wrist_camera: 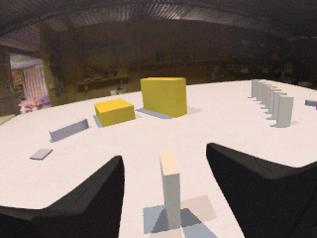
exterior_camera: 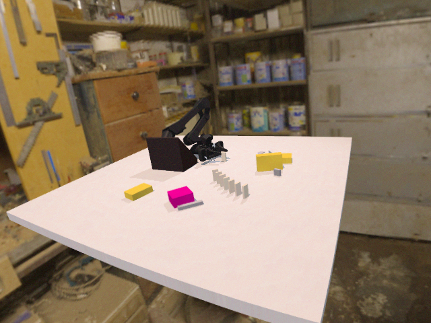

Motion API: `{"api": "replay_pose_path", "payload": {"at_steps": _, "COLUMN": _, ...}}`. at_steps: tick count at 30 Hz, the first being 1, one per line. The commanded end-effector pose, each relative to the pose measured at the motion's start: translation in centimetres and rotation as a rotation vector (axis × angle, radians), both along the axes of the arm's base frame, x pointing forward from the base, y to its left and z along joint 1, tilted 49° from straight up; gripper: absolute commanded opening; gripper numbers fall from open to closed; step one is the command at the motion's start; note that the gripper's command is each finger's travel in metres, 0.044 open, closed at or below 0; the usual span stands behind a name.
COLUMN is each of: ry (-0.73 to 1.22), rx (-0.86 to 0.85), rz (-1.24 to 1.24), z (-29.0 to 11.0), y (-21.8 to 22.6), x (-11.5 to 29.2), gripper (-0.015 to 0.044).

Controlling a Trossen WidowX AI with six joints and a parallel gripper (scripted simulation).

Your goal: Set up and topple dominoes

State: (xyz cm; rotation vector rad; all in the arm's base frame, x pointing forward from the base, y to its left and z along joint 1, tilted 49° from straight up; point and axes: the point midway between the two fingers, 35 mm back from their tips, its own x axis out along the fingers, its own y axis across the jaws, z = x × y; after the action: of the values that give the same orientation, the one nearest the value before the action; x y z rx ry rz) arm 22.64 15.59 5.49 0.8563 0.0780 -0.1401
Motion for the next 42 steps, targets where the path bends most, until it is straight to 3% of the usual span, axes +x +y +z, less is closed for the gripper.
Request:
{"api": "replay_pose_path", "payload": {"at_steps": 1, "ry": -0.002, "rx": 0.005, "rz": -0.003, "z": 0.0, "y": 0.0, "x": 0.0, "gripper": 0.0362}}
{"api": "replay_pose_path", "payload": {"at_steps": 4, "ry": -0.002, "rx": 0.005, "rz": -0.003, "z": 0.1, "y": -0.1, "x": 0.0, "gripper": 0.0440}}
{"api": "replay_pose_path", "payload": {"at_steps": 17, "ry": 0.007, "rx": -0.028, "rz": 0.002, "z": 3.2, "y": -3.6, "x": 0.4, "gripper": 0.0440}}
{"api": "replay_pose_path", "payload": {"at_steps": 26, "ry": 0.197, "rx": -0.552, "rz": 0.068, "z": 4.3, "y": -3.8, "x": 8.6, "gripper": 0.0440}}
{"api": "replay_pose_path", "payload": {"at_steps": 33, "ry": 0.430, "rx": -1.005, "rz": 0.343, "z": 3.9, "y": -6.5, "x": 13.6, "gripper": 0.0440}}
{"api": "replay_pose_path", "payload": {"at_steps": 37, "ry": 0.557, "rx": -1.148, "rz": 0.575, "z": 2.6, "y": -8.6, "x": 14.3, "gripper": 0.0440}}
{"api": "replay_pose_path", "payload": {"at_steps": 42, "ry": 0.626, "rx": -1.254, "rz": 0.974, "z": 0.3, "y": -9.0, "x": 12.2, "gripper": 0.0440}}
